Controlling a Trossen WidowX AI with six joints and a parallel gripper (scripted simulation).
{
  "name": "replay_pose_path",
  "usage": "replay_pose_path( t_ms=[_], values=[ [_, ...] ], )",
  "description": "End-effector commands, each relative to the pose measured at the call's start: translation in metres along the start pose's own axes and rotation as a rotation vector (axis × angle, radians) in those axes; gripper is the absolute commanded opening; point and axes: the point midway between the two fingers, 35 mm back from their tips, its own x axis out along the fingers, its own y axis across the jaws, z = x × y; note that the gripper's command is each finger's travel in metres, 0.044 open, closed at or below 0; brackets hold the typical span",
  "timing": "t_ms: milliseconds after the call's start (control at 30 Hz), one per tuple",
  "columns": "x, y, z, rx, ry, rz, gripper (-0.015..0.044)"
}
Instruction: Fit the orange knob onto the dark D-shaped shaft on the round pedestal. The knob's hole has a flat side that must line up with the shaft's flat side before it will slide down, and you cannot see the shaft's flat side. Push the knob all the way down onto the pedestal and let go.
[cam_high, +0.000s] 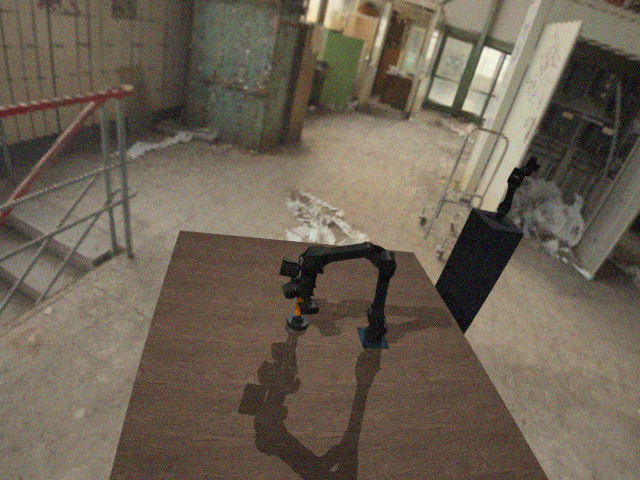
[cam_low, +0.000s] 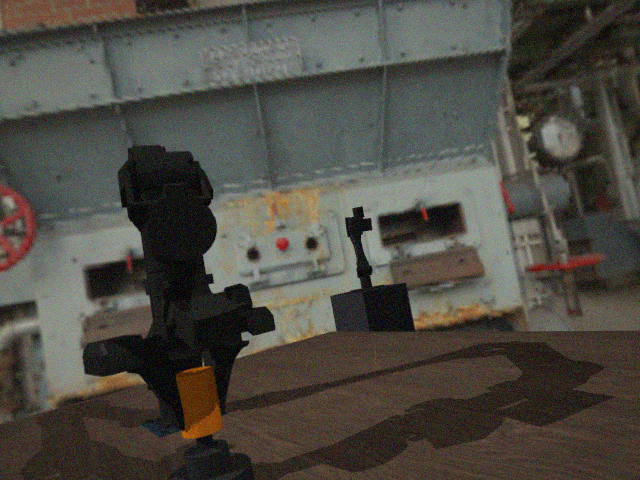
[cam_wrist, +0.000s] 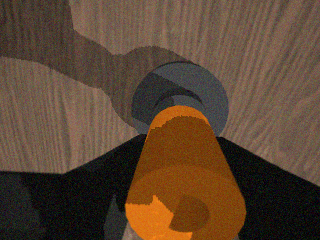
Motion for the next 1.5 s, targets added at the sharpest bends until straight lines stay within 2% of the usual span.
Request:
replay_pose_path(
  t_ms=[0, 800, 1033, 1467],
  values=[
    [0.0003, 0.0002, 0.0008, -0.009, -0.002, 0.001, 0.0],
    [-0.0041, 0.0, 0.001, -0.009, -0.002, 0.001, 0.0],
    [-0.0027, -0.0002, 0.0006, -0.208, -0.002, 0.001, 0.0],
    [0.0006, 0.0, 0.0007, -0.218, -0.002, 0.001, 0.0]
  ],
)
